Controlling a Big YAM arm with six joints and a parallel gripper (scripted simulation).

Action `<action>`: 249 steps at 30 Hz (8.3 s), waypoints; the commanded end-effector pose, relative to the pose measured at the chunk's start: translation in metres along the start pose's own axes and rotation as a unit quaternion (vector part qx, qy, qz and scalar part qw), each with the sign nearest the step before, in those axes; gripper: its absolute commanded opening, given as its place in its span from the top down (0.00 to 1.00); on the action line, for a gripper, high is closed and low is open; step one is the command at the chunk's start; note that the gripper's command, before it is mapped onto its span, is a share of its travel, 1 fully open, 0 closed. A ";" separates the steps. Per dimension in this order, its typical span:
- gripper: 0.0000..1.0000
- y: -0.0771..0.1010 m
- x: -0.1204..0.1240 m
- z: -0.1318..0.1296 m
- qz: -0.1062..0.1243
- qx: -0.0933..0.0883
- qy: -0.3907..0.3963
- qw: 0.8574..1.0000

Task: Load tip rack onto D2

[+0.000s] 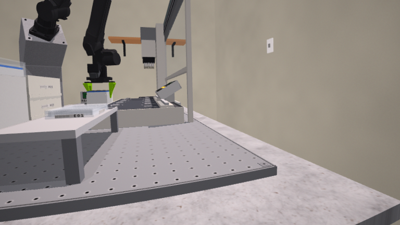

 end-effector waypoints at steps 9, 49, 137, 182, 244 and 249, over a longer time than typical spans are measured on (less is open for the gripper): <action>1.00 -0.006 0.000 0.001 -0.002 -0.003 0.001 1.000; 1.00 -0.004 -0.004 0.005 -0.004 -0.006 -0.002 1.000; 0.00 0.017 0.002 -0.008 0.005 0.004 0.005 1.000; 0.00 0.079 0.001 -0.005 0.003 -0.001 0.003 1.000; 0.00 0.168 0.001 0.013 0.003 -0.015 -0.009 1.000; 0.00 0.177 0.001 0.014 0.003 -0.015 -0.009 1.000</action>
Point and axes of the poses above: the point where the finger pads meet when closed, its own y axis back along the fingers, its own z axis across the jaws, x = y × z, the point moved 5 cm from there along y, back along the fingers, and after that the axes turned 11 degrees about -y, right-handed, at the moved point
